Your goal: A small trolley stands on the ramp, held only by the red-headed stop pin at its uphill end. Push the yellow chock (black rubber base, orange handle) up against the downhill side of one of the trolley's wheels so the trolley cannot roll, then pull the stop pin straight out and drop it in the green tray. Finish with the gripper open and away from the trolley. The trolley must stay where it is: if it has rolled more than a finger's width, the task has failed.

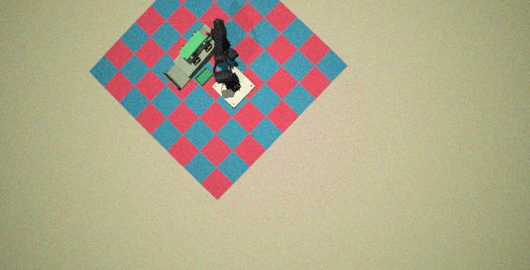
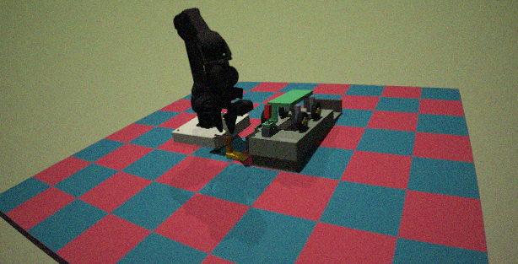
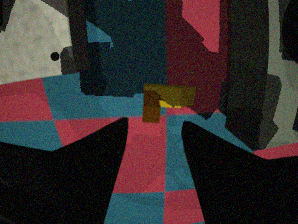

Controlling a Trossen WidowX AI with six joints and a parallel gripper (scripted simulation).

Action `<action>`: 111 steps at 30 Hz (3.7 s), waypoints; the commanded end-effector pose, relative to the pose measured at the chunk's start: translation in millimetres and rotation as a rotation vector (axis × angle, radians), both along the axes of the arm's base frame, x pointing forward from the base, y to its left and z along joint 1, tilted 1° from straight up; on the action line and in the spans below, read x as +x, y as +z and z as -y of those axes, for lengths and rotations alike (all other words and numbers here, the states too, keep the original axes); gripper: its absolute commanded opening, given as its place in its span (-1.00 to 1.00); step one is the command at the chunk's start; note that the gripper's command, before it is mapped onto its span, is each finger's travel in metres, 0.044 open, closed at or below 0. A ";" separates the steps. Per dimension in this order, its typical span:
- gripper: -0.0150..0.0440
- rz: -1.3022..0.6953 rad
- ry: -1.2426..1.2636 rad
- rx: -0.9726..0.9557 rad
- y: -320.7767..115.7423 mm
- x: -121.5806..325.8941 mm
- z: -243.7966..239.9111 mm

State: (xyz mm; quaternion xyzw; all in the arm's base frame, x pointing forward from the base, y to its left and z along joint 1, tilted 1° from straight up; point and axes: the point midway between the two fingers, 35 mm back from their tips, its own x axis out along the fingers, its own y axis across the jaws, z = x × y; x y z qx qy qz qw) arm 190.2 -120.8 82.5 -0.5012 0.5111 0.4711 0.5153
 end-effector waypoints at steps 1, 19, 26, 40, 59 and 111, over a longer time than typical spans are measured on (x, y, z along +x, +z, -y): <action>0.15 -0.014 0.006 0.004 -8.2 -1.3 -0.1; 0.15 -0.014 0.006 0.004 -30.1 -1.3 0.2; 0.15 -0.014 0.006 0.004 -33.6 -1.1 0.3; 0.15 -0.014 0.006 0.004 -55.0 -0.9 0.7; -0.49 -0.005 0.001 0.002 -48.7 0.6 0.9; -0.49 -0.011 -0.105 0.007 93.1 -3.6 -2.5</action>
